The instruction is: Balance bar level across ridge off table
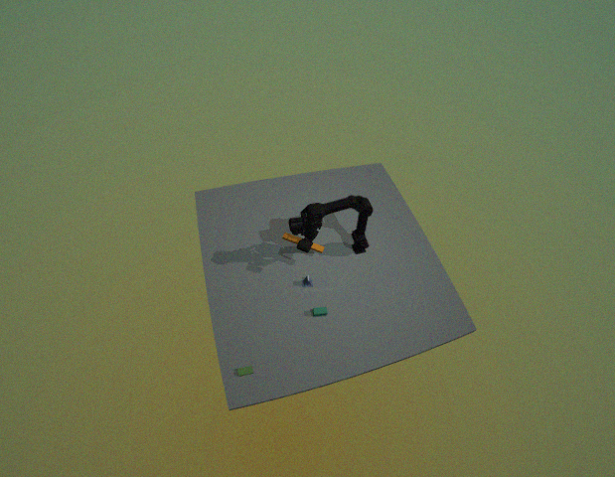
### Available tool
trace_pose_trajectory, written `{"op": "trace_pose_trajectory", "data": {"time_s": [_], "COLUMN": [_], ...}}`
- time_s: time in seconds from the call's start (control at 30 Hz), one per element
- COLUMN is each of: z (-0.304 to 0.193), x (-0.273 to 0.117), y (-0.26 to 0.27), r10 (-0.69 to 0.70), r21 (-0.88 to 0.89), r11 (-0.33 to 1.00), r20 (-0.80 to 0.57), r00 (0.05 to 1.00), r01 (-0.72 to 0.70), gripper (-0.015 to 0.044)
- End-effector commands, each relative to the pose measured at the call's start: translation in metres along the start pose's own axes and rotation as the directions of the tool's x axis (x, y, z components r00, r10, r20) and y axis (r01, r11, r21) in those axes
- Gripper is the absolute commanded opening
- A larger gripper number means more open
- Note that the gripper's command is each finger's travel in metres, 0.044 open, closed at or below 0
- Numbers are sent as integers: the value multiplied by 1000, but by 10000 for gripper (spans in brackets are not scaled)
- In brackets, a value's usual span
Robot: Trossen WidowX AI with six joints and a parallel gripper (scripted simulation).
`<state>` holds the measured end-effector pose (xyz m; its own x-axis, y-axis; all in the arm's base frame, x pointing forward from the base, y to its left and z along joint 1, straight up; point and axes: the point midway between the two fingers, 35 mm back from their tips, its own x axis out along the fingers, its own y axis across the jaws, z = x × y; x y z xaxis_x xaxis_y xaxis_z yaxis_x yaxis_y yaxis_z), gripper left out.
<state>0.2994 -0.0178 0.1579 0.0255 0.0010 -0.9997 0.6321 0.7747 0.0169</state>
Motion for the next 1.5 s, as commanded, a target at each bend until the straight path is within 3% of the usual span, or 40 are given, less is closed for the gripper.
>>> {"op": "trace_pose_trajectory", "data": {"time_s": [0.0,1.47], "z": [-2,-90], "x": [-2,0], "y": [12,132], "r10": [2,14], "r21": [-30,-443], "r11": [1000,896], "r20": [5,-4], "r00": [1000,1000], "r01": [-2,-14], "gripper": [0,0]}}
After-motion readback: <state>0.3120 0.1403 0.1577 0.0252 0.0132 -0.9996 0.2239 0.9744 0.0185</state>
